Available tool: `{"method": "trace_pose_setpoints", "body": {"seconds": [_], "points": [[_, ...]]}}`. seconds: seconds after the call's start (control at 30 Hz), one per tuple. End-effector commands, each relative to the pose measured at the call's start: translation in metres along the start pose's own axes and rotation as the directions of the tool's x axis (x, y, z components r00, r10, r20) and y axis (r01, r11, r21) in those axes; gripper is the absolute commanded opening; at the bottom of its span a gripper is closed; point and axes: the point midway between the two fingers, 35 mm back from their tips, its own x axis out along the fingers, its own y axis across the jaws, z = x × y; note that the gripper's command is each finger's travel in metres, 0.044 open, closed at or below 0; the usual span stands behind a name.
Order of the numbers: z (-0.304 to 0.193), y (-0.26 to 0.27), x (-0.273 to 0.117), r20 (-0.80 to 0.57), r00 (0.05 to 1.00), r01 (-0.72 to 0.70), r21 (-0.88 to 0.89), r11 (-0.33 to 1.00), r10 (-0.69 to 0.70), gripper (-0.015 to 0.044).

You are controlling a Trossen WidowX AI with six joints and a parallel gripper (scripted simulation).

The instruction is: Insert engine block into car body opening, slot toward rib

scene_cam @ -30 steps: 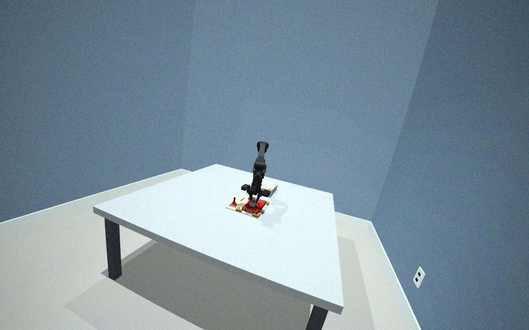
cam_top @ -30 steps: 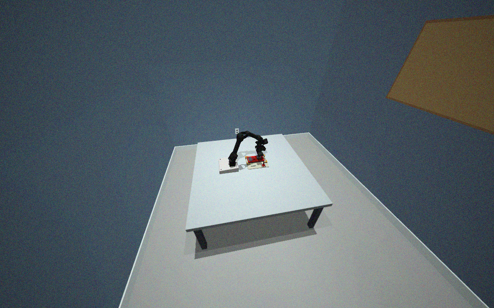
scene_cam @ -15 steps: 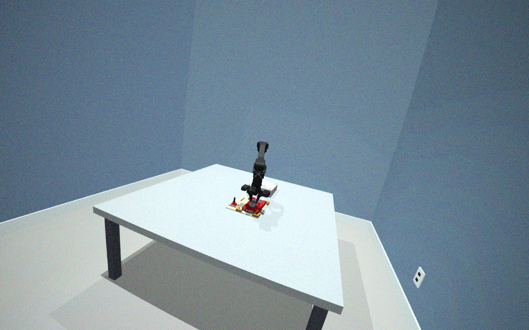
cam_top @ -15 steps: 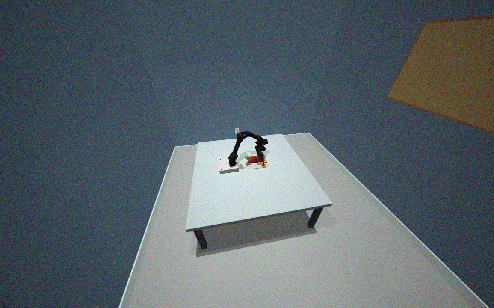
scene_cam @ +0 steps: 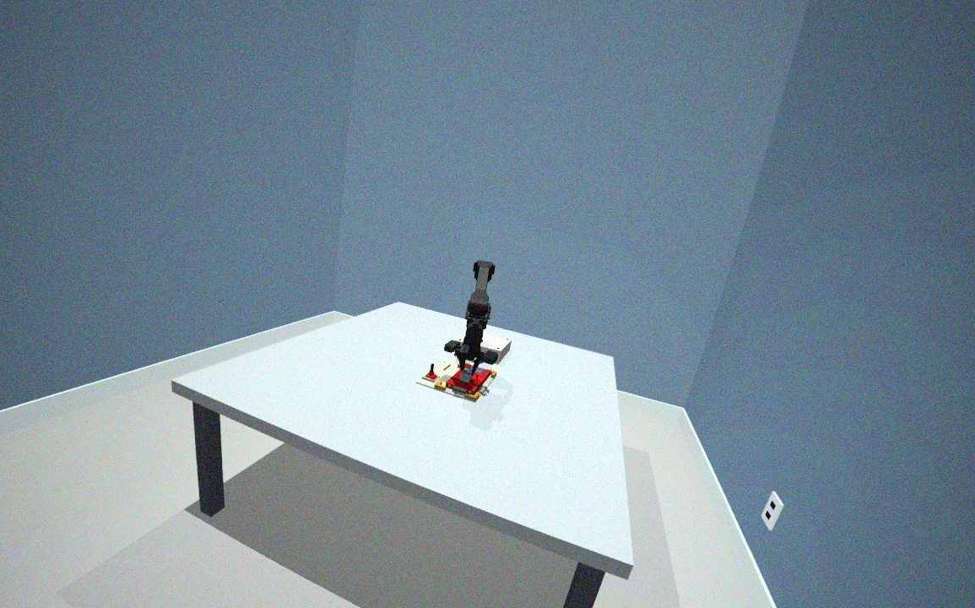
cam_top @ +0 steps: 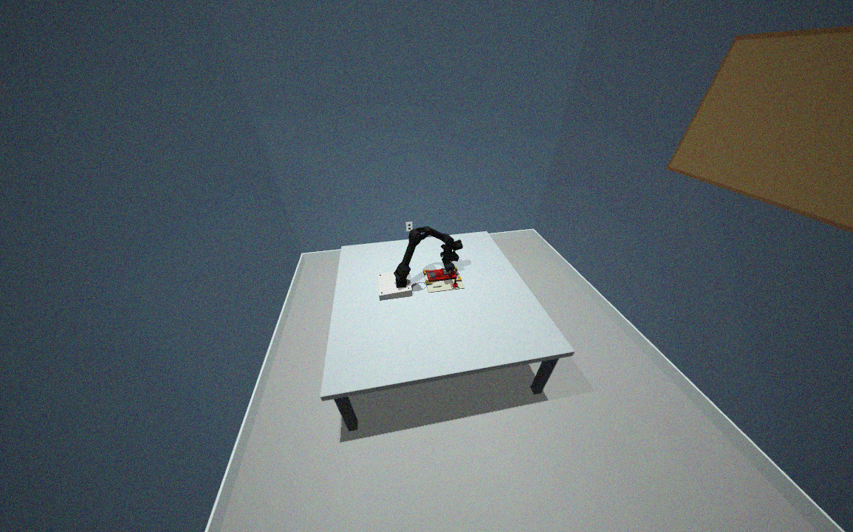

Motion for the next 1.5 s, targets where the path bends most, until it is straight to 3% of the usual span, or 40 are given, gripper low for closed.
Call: {"method": "trace_pose_setpoints", "body": {"seconds": [0.0, 1.47], "points": [[-0.0007, 0.0003, 0.0026, -0.006, 1.000, -0.002, -0.006, 1.000, 0.002, 0.0159], [-0.0006, 0.0003, 0.0097, -0.006, 1.000, -0.002, -0.007, 1.000, 0.002, 0.0159]]}}
